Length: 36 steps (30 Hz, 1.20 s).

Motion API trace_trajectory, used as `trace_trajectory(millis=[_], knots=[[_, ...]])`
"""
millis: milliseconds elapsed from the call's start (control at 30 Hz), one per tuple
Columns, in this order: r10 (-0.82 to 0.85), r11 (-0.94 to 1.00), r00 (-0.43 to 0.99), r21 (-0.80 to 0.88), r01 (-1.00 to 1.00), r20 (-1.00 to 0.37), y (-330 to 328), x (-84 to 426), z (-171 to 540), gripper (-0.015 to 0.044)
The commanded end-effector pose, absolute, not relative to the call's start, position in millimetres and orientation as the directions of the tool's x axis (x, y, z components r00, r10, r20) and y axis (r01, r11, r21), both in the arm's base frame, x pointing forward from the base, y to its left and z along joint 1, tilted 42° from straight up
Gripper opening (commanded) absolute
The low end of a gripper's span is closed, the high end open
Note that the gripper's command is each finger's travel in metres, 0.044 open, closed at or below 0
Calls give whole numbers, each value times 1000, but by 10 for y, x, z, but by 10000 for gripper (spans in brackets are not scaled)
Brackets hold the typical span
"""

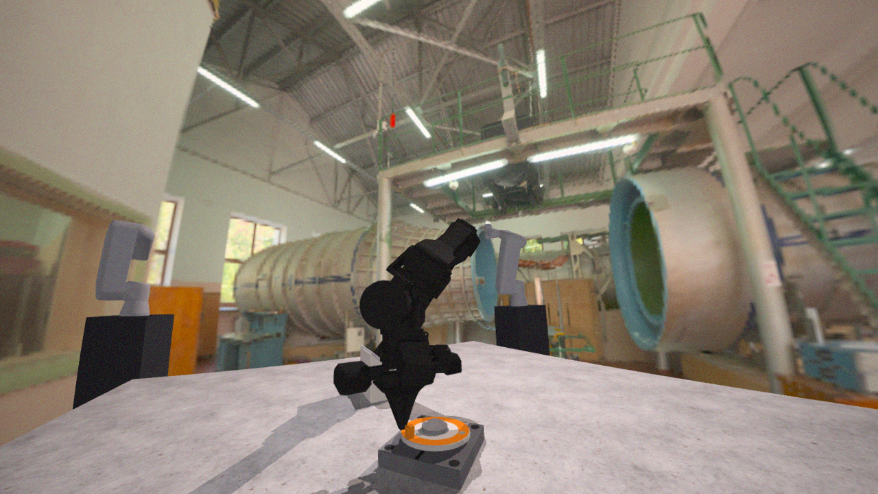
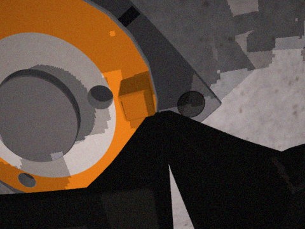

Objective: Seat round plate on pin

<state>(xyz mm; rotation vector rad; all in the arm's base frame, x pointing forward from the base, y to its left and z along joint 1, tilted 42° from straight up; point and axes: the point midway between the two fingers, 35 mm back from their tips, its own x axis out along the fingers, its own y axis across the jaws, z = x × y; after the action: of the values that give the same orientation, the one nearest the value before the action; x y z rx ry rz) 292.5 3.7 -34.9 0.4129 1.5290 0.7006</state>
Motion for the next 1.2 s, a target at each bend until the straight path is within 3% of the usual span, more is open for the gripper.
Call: trace_trajectory(millis=[0,767,1167], knots=[[648,741,-94,654,-152,-756,49,2997,-354,0],[649,740,-93,655,-153,-755,112,3173,-326,0],[647,742,-93,653,-152,-757,-203,3162,29,0]])
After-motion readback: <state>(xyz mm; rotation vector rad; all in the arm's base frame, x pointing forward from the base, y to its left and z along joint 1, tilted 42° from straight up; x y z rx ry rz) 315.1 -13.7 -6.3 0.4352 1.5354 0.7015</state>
